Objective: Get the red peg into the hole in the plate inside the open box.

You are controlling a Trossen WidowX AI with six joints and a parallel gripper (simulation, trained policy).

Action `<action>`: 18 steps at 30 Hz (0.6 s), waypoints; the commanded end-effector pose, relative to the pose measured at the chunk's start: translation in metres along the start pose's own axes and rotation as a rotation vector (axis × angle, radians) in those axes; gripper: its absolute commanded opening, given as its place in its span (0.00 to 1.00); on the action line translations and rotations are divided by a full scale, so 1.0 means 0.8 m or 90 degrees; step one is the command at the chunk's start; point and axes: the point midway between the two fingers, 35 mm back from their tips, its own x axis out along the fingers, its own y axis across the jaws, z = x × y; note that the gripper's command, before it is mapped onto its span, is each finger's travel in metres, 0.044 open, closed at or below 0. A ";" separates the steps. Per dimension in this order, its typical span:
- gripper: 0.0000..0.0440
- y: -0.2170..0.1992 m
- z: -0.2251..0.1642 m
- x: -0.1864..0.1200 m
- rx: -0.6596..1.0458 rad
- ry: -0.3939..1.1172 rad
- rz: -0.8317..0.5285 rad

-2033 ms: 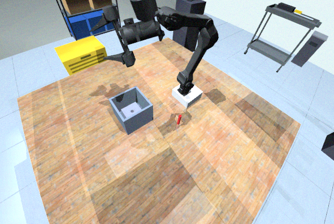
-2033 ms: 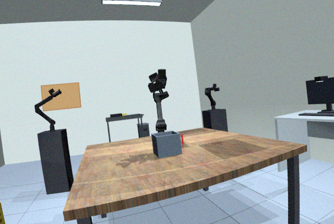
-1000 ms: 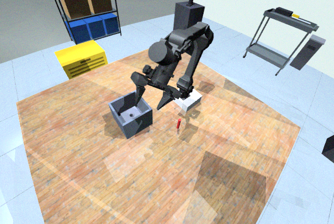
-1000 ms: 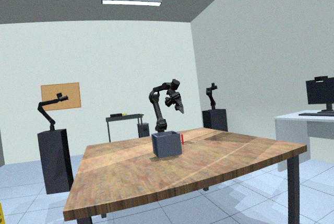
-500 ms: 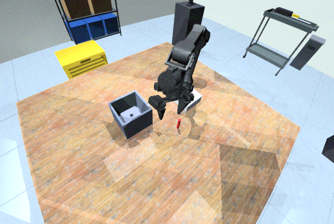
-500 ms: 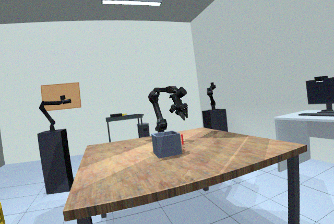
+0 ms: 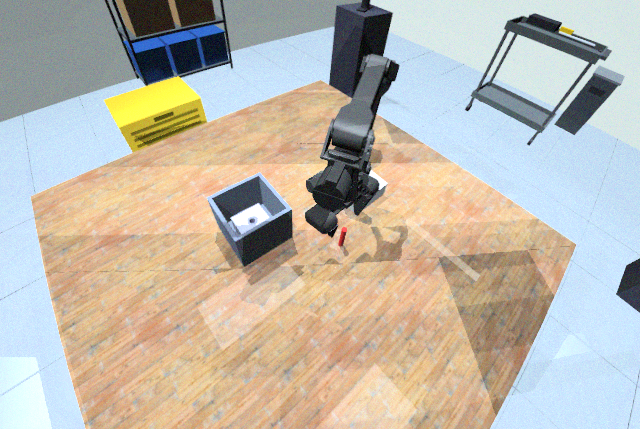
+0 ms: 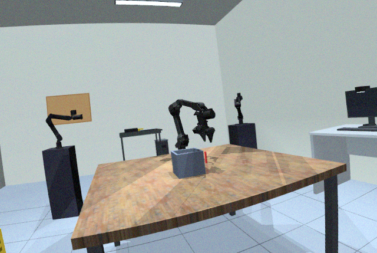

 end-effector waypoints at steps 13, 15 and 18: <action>1.00 -0.038 0.018 0.061 -0.062 -0.042 -0.115; 1.00 -0.040 0.022 0.070 -0.064 -0.046 -0.121; 1.00 -0.043 0.028 0.083 -0.066 -0.052 -0.127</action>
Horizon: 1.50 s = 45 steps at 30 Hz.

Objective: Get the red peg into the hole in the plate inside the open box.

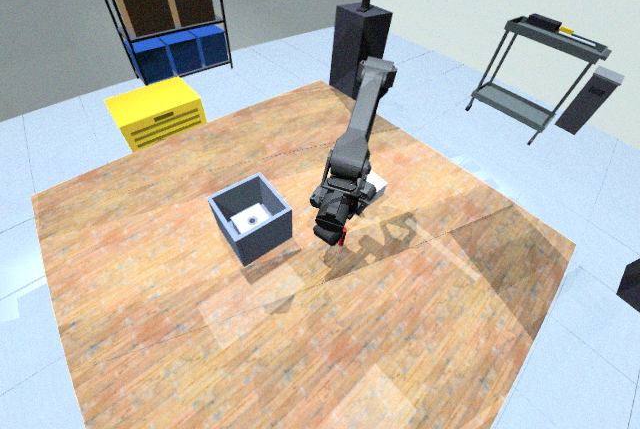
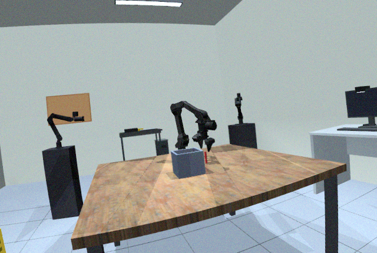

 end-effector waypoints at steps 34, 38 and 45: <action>0.00 0.034 -0.001 0.052 -0.042 0.015 0.047; 0.00 0.038 -0.006 0.039 -0.041 0.033 0.068; 0.00 0.046 -0.012 0.012 -0.046 0.057 0.106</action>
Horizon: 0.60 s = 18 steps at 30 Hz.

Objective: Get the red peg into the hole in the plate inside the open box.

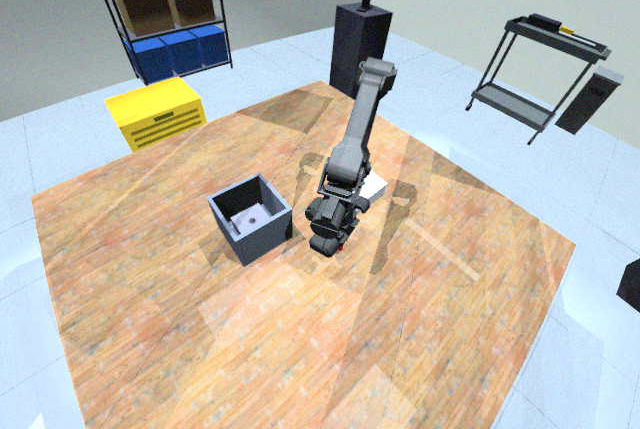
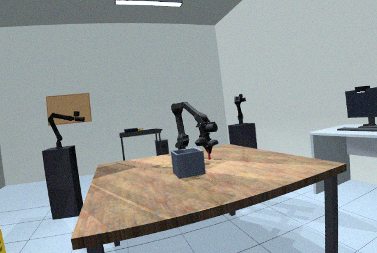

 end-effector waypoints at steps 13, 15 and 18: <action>0.00 0.030 -0.002 -0.077 -0.037 0.015 0.098; 0.00 0.032 0.001 -0.088 -0.043 0.010 0.110; 0.00 0.036 0.007 -0.106 -0.050 0.001 0.128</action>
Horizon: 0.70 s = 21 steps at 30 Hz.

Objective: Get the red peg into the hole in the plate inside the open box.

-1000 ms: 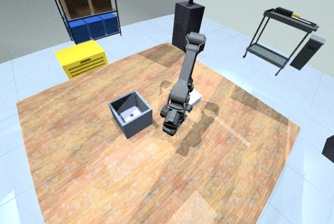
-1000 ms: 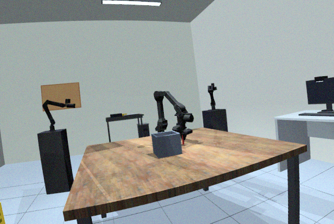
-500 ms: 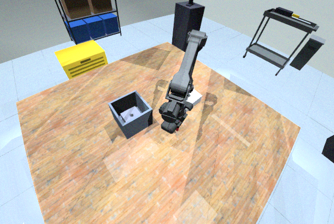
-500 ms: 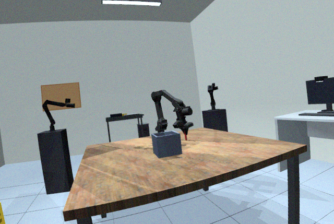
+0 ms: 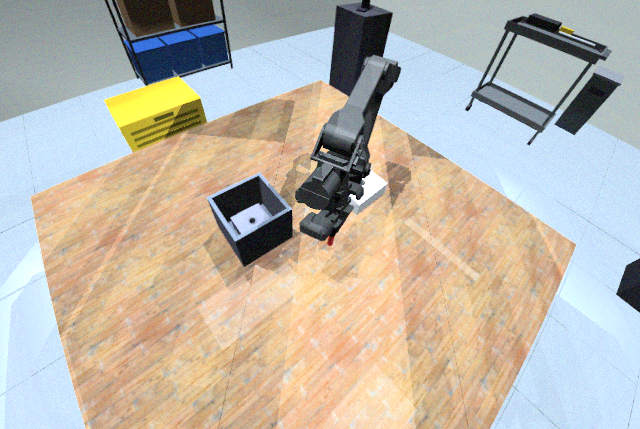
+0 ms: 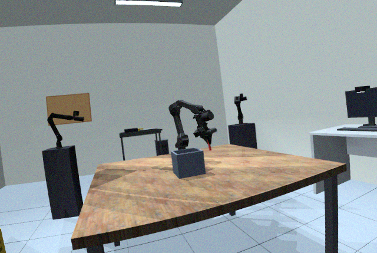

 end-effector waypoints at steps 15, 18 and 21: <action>0.00 0.036 0.060 -0.087 -0.008 -0.094 0.084; 0.00 0.038 0.073 -0.095 -0.001 -0.112 0.085; 0.00 0.039 0.087 -0.101 0.008 -0.127 0.080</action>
